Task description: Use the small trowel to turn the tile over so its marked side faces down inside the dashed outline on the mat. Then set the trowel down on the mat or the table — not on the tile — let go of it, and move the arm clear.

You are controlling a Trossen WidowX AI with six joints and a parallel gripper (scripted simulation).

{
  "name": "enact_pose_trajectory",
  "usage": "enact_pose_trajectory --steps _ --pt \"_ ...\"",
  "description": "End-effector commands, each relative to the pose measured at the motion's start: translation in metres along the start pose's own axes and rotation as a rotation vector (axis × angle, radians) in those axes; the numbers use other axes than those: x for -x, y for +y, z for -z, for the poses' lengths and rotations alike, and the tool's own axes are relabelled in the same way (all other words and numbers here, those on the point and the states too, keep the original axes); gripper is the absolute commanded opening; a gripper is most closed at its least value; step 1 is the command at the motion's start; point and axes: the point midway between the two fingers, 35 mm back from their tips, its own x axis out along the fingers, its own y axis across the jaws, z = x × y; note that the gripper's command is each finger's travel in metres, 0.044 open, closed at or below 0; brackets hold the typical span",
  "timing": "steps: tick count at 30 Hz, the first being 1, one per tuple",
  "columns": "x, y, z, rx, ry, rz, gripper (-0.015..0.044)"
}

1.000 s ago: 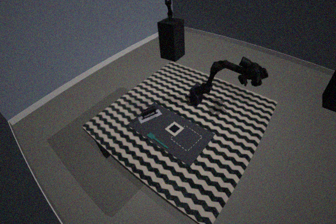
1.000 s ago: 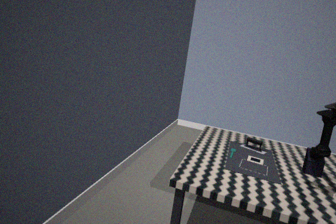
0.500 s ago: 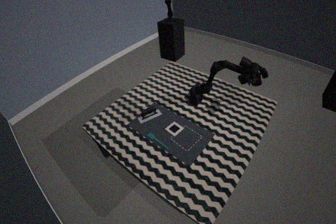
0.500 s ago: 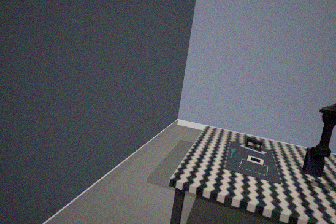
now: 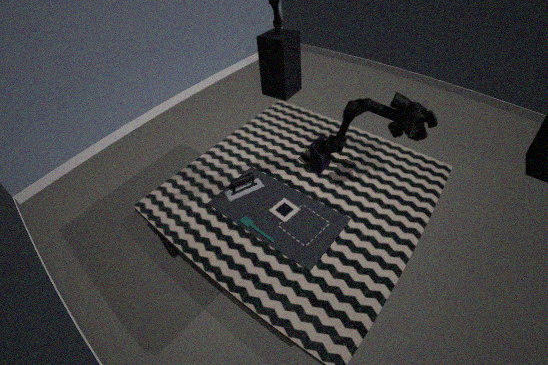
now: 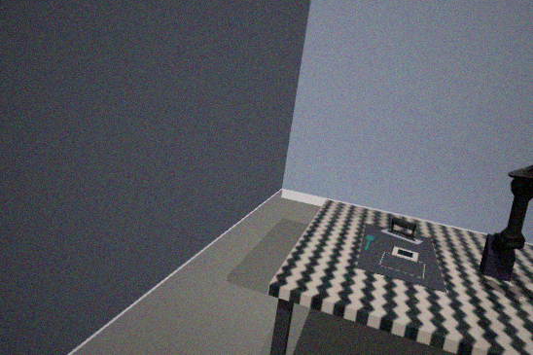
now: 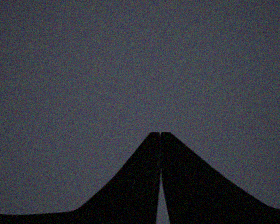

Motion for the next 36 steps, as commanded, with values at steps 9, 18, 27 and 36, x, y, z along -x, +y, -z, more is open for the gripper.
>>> enact_pose_trajectory --steps 9,18,27,36 --pt "0.0 0.0 0.0 0.0 0.0 0.0 0.01" --pt "0.0 0.0 0.0 0.0 0.0 0.0 0.01" --pt "0.0 0.0 0.0 0.0 0.0 0.0 0.01" --pt "0.0 0.0 0.0 0.0 0.0 0.0 0.0"
